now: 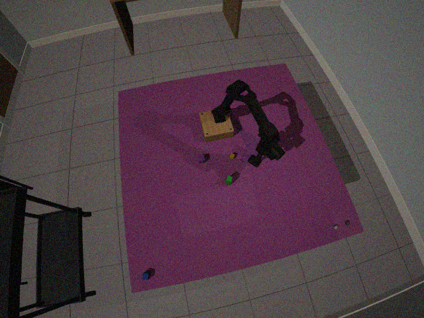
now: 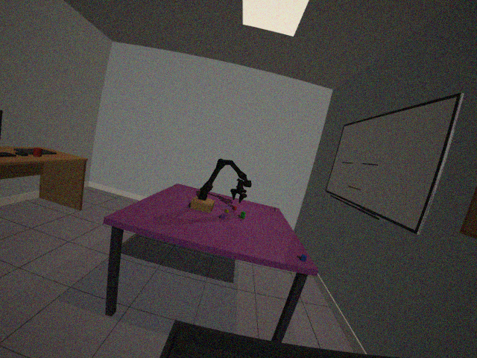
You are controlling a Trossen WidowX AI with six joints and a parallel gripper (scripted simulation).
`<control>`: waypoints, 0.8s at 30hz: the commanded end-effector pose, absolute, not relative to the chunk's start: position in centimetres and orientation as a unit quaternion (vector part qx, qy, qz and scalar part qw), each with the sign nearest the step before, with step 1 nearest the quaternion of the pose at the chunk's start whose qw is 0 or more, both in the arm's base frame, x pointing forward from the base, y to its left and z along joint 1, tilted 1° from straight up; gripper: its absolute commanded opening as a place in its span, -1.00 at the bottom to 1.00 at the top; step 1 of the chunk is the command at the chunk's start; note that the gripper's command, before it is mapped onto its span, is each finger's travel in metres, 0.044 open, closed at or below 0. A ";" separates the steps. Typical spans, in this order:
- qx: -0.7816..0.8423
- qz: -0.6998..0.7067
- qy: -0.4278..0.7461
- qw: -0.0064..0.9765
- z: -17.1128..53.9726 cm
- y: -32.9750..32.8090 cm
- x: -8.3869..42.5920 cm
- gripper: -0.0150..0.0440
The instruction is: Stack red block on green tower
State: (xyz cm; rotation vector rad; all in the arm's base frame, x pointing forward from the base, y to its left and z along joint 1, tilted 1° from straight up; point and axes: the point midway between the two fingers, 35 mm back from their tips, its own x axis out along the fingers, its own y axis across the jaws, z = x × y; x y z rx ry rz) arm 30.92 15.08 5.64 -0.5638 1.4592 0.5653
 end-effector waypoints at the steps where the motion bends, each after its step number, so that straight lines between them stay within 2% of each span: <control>1: -0.240 0.234 0.655 0.677 5.9 15.8 30.8 1.00; 8: -0.240 0.234 0.655 0.677 5.2 15.8 30.9 1.00; 14: -0.240 0.234 0.655 0.677 1.6 15.8 31.0 1.00; 24: -0.240 0.234 0.655 0.677 1.1 16.0 31.0 1.00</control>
